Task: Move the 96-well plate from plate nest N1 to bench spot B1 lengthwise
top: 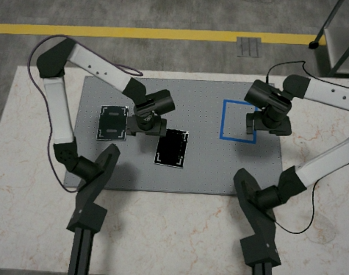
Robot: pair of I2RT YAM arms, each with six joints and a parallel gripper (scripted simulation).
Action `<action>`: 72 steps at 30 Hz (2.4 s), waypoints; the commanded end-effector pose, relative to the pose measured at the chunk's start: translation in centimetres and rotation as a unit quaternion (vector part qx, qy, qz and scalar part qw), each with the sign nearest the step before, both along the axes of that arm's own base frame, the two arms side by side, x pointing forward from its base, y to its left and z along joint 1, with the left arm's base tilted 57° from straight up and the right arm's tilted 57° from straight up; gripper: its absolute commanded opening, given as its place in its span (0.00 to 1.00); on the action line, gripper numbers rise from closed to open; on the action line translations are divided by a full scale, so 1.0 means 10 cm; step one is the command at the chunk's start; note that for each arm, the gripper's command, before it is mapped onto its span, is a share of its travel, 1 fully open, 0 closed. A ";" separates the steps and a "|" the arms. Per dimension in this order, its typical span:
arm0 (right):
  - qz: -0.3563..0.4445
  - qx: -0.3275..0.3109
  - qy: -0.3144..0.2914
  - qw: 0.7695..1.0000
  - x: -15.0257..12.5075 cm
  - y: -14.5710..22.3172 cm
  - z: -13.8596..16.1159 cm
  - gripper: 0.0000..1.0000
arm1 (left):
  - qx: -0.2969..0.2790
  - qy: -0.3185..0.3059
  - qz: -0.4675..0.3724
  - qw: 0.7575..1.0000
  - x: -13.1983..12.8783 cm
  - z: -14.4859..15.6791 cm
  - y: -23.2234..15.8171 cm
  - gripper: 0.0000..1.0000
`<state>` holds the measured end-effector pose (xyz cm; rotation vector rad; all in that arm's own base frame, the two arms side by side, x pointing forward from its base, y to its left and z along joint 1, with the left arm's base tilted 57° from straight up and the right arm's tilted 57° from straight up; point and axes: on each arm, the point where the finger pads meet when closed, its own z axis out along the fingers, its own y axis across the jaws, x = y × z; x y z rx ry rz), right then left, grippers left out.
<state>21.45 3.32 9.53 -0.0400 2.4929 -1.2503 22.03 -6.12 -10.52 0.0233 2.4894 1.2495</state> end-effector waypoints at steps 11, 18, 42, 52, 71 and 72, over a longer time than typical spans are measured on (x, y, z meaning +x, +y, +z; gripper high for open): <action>0.000 -0.001 0.000 1.000 0.00 0.01 0.02 1.00 | 0.001 0.003 -0.007 1.000 -0.23 0.55 0.10 1.00; 0.000 -0.001 0.000 1.000 0.00 0.01 0.02 1.00 | 0.002 0.004 -0.007 1.000 -0.34 0.86 0.20 1.00; 0.000 -0.001 0.000 1.000 0.00 0.01 0.02 1.00 | -0.007 -0.002 -0.004 1.000 -0.61 1.78 0.40 1.00; 0.000 -0.001 0.000 1.000 0.00 0.01 0.02 1.00 | 0.004 0.005 -0.003 1.000 -0.73 2.00 0.52 1.00; -0.044 0.020 -0.056 0.997 0.21 0.13 -0.50 1.00 | 0.000 0.000 -0.001 1.000 -0.70 2.00 0.52 1.00; -0.044 0.024 -0.059 0.997 0.24 0.16 -0.54 1.00 | 0.000 0.000 -0.001 1.000 -0.70 2.00 0.52 1.00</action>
